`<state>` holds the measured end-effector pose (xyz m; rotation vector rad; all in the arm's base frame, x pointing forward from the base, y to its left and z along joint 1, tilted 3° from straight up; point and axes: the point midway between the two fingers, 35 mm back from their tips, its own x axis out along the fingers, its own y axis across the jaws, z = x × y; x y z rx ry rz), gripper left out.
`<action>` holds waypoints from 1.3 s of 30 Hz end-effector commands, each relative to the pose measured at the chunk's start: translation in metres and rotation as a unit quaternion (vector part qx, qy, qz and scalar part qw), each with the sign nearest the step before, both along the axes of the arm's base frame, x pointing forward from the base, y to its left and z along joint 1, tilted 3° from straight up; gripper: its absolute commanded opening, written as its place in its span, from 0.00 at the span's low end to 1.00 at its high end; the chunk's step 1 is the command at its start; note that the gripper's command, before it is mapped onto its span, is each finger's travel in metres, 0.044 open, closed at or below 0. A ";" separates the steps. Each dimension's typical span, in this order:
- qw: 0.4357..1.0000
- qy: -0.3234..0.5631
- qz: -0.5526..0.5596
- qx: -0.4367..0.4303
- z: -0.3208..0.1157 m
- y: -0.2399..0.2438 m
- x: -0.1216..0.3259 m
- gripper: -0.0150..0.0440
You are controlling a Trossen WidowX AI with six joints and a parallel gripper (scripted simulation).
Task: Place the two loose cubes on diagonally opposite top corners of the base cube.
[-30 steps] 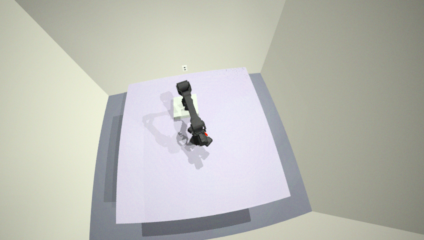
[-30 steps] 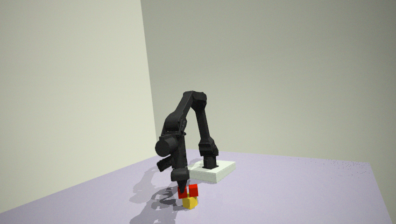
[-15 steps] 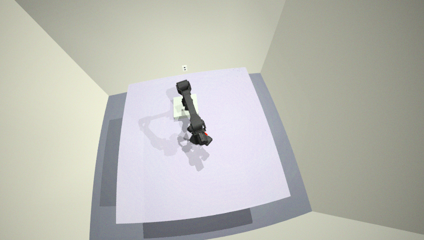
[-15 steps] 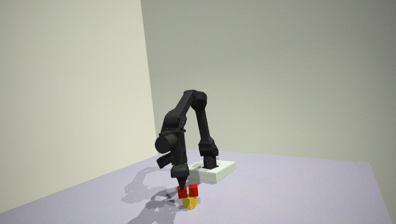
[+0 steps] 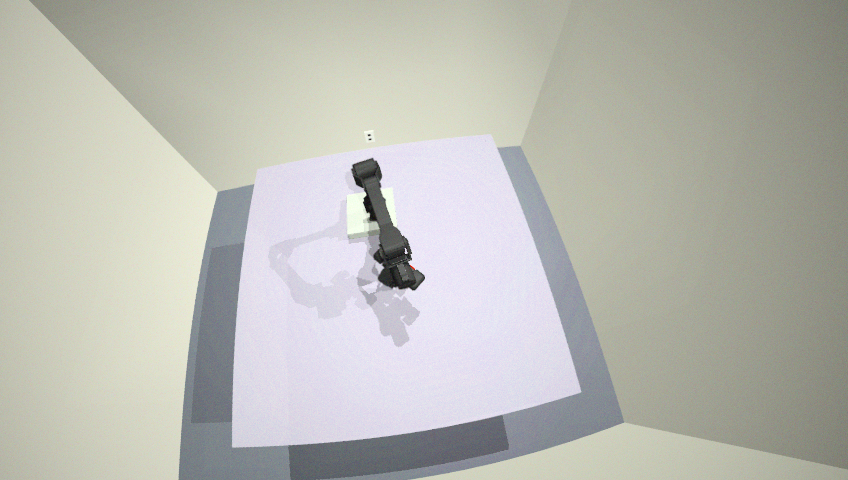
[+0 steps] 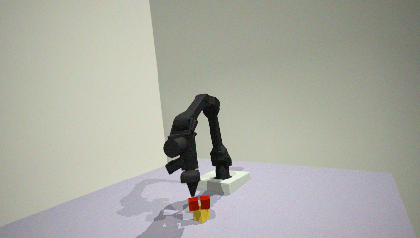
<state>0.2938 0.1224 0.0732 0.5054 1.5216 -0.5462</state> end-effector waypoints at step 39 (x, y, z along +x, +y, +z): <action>1.000 0.001 0.000 0.005 0.034 0.096 -0.060 0.93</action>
